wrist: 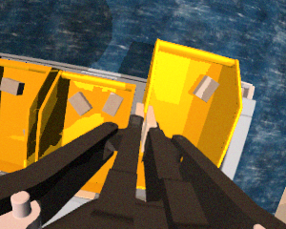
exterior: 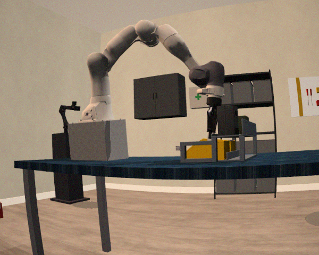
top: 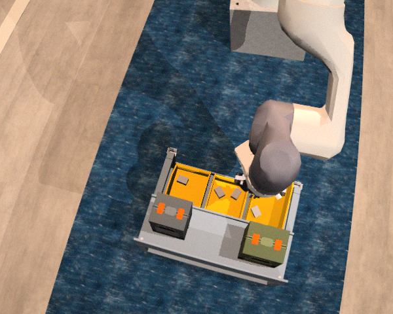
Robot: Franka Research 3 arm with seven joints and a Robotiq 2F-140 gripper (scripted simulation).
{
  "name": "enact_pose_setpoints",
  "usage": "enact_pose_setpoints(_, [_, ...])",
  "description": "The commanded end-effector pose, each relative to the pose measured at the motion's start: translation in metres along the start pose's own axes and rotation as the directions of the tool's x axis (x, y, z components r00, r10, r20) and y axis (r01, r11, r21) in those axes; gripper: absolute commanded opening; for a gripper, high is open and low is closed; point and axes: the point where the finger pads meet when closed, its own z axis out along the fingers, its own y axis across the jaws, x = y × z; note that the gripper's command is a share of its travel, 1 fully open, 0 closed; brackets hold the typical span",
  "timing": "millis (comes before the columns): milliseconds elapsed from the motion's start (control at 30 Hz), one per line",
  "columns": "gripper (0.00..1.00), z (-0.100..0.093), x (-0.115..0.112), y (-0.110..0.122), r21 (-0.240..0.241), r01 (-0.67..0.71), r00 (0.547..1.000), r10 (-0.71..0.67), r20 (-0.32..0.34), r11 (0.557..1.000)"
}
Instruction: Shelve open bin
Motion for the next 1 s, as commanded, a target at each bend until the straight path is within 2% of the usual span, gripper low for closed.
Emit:
enact_pose_setpoints(0, [0.0, -0.0028, -0.0033, -0.0023, 0.002, 0.004, 1.0, -0.004, 0.007, 1.0])
enact_pose_setpoints(967, [0.0, -0.0005, -0.002, -0.0023, 0.002, 0.004, 0.999, -0.004, 0.037, 1.0])
